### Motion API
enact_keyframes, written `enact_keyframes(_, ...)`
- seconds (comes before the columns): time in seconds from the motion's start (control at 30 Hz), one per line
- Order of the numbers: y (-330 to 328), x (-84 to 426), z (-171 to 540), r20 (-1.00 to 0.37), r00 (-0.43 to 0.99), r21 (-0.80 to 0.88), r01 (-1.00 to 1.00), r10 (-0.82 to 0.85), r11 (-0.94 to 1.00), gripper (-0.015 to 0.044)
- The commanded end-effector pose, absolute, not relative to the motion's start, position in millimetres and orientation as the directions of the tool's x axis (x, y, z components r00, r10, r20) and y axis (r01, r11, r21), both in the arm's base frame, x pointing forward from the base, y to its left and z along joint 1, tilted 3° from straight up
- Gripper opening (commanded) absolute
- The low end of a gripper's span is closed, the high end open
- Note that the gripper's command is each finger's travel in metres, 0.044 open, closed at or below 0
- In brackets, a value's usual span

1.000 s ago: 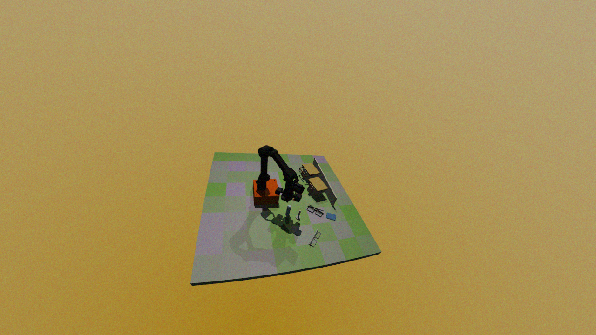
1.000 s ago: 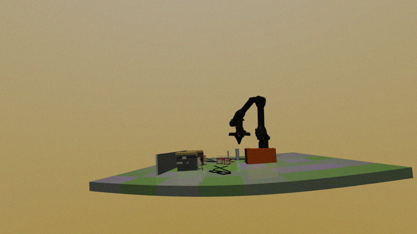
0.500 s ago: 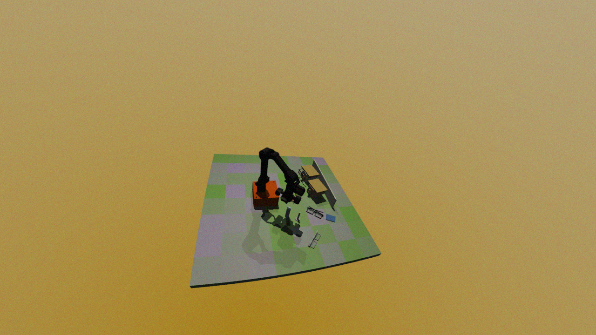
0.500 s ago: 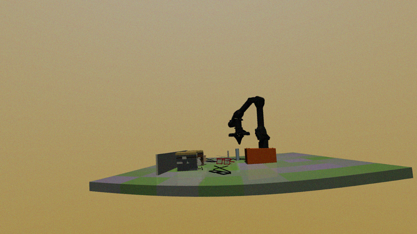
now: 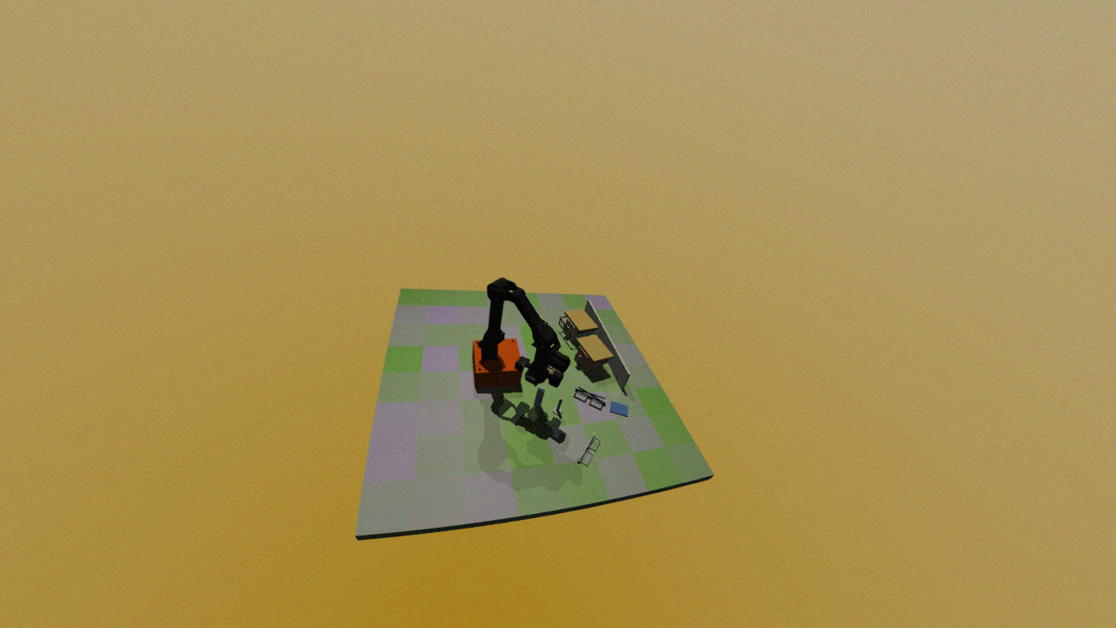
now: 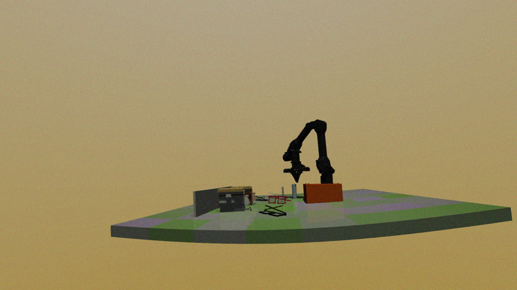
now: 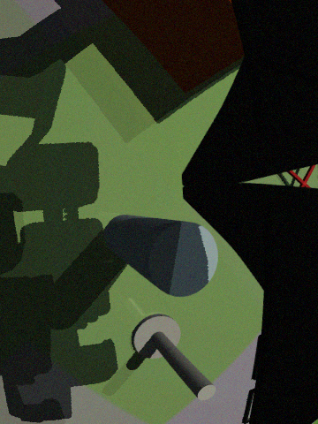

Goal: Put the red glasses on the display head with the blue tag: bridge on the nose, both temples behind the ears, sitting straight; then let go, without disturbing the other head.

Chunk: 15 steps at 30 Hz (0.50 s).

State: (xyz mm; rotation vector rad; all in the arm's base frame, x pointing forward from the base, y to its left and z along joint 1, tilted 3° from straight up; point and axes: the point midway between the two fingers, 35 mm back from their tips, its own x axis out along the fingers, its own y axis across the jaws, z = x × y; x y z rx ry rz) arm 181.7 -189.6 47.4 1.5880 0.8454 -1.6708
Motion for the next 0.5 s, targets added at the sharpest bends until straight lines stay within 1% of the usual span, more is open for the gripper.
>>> enact_keyframes(0.0,-189,180,39,-0.999,-0.037,-0.010,0.826,-0.037,-0.564,0.0000)
enact_keyframes(0.47,-189,178,18,-0.999,-0.038,-0.010,0.826,-0.037,-0.564,0.0000)
